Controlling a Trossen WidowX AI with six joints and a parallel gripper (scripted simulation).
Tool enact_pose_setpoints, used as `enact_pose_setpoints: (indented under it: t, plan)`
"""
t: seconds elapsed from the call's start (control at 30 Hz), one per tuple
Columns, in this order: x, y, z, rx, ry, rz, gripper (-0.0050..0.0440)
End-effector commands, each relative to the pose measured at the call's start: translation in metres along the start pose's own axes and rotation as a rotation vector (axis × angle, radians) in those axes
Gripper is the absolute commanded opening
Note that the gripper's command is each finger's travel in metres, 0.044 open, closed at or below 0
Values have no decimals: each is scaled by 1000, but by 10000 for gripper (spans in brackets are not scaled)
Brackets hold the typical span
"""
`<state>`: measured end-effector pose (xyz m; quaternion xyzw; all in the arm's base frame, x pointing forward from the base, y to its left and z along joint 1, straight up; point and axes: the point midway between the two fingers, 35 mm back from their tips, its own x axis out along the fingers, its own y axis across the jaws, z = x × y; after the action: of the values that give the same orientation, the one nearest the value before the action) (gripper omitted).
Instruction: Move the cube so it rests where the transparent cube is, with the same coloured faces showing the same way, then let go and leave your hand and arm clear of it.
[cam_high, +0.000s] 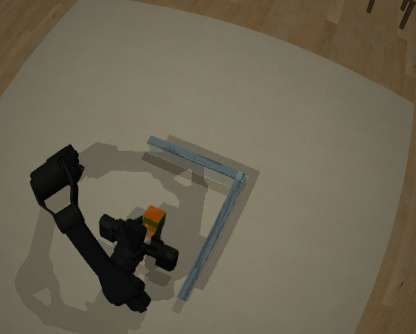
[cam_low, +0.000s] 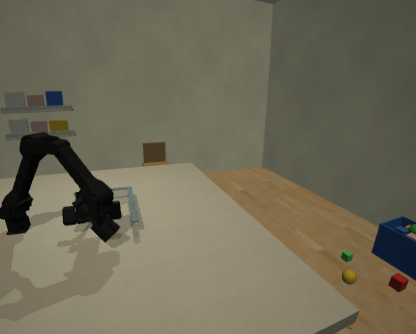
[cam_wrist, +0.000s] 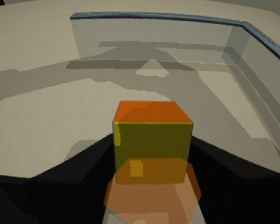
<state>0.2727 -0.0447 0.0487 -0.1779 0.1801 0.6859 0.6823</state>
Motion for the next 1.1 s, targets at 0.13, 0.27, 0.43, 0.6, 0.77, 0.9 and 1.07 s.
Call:
enact_pose_setpoints:
  t: [0.13,0.27,0.43,0.6,0.77,0.9,1.07]
  plan:
    - [-3,-2,3,-15,11,-9,144]
    - [-3,-2,3,-15,11,-9,240]
    - [-3,-2,3,-15,11,-9,360]
    - [-3,-2,3,-15,11,-9,440]
    - [-3,-2,3,-15,11,-9,440]
    - [-3,-2,3,-15,11,-9,440]
    - [-3,-2,3,-15,11,-9,440]
